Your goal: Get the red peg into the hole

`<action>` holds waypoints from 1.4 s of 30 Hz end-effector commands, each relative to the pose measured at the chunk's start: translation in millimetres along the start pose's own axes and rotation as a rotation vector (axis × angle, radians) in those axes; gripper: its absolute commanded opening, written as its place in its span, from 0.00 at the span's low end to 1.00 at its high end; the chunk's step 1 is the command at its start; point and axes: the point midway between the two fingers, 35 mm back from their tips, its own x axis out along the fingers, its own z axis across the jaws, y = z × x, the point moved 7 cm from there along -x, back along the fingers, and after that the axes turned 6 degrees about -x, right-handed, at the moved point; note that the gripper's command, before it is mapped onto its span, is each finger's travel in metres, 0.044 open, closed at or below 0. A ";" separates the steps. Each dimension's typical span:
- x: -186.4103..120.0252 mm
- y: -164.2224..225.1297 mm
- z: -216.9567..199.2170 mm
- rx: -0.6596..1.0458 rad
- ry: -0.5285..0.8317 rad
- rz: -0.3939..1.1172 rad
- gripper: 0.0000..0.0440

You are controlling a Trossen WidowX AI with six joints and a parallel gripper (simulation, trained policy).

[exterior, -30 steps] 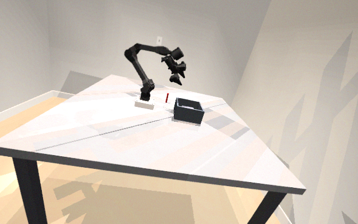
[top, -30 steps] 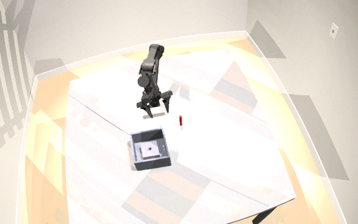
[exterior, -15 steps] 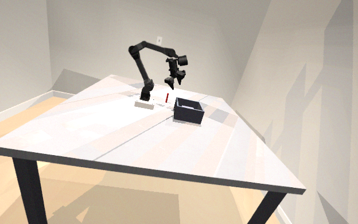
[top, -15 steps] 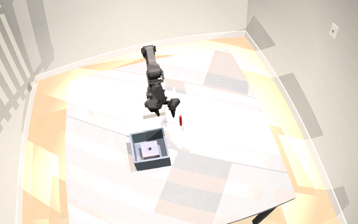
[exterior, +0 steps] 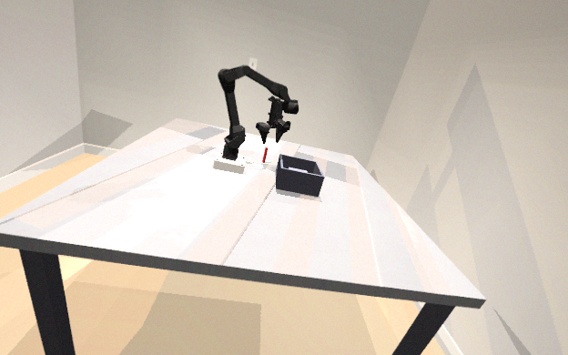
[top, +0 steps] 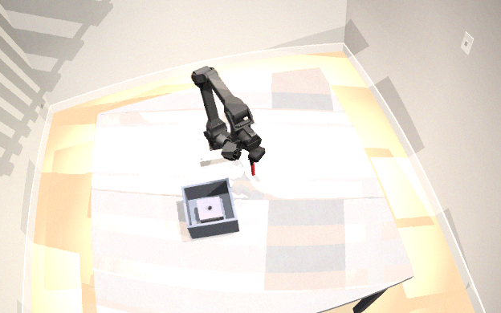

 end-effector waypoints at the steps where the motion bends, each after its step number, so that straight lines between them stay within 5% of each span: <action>1: 11.4 13.0 11.3 0.023 0.075 0.005 1.00; 25: 100.3 47.4 33.5 -0.051 0.151 -0.091 0.98; 42: 125.1 44.1 28.5 -0.088 0.260 -0.085 0.03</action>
